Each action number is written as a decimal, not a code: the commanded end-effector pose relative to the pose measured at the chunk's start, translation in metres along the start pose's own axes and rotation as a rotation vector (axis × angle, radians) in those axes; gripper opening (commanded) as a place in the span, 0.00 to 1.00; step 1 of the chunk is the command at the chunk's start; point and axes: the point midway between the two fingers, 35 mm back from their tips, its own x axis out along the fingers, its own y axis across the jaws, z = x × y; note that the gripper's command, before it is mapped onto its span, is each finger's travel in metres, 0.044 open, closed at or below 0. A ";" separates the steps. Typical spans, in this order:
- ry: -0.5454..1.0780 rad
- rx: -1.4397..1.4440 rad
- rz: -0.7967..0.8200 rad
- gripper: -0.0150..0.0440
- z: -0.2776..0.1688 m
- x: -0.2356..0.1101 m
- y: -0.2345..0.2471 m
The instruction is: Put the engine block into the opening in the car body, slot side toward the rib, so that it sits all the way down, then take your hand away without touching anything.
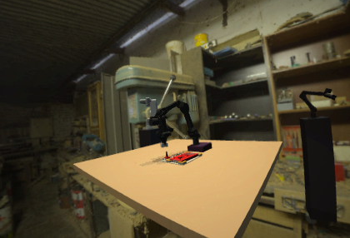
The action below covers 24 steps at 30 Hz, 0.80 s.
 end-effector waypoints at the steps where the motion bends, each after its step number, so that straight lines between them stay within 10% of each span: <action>1: 0.001 -0.021 0.003 0.25 0.002 0.004 -0.009; 24: 0.002 -0.176 -0.003 0.25 0.029 0.026 -0.073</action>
